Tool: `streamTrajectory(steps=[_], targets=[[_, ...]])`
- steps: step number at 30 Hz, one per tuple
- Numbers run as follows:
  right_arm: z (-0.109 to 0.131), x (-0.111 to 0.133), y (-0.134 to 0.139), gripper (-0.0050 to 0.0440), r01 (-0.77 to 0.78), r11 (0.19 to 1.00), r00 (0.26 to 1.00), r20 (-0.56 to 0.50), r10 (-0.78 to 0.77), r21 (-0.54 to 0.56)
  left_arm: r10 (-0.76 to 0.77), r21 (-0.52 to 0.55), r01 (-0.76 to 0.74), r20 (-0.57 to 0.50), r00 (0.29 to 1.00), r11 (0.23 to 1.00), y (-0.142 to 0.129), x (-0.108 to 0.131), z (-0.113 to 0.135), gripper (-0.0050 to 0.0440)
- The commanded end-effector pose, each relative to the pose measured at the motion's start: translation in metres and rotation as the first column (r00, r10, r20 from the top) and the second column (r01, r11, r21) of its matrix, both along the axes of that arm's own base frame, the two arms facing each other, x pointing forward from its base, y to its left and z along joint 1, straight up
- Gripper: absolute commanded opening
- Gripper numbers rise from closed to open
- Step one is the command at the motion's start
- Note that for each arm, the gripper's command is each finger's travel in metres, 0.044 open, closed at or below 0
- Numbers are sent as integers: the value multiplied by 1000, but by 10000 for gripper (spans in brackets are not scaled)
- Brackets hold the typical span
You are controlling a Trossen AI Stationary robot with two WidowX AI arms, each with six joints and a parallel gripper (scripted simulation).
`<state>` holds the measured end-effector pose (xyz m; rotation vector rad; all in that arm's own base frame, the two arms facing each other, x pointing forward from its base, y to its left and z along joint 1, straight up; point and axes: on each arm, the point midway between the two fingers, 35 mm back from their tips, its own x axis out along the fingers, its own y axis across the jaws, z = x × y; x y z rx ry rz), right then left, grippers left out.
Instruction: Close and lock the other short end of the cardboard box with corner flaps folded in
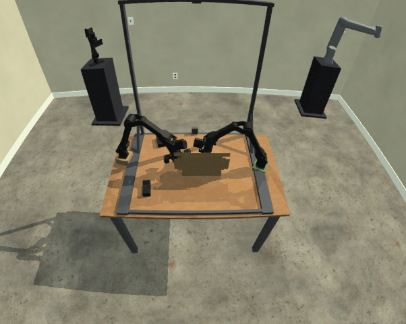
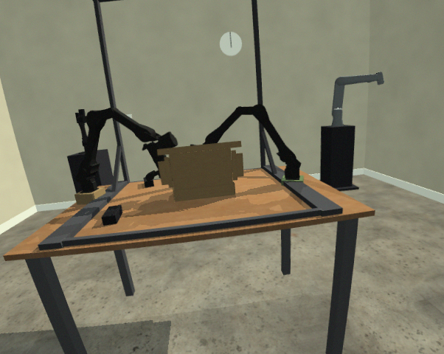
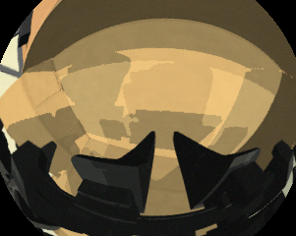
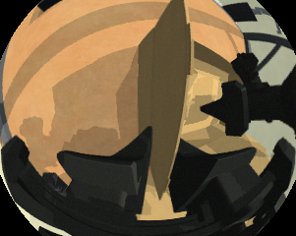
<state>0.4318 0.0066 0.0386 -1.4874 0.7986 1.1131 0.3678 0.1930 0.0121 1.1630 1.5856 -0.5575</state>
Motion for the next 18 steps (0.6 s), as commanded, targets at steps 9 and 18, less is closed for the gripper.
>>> streamTrajectory(steps=[9,18], targets=[[14,14,3,39,-1,1000,998,59,1,5,-4,-29,3,-26,1000,1000,-4,-4,-16,103],[65,-11,-3,39,-2,1000,996,92,1,13,-4,-29,3,-26,1000,1000,-4,-3,-16,103]])
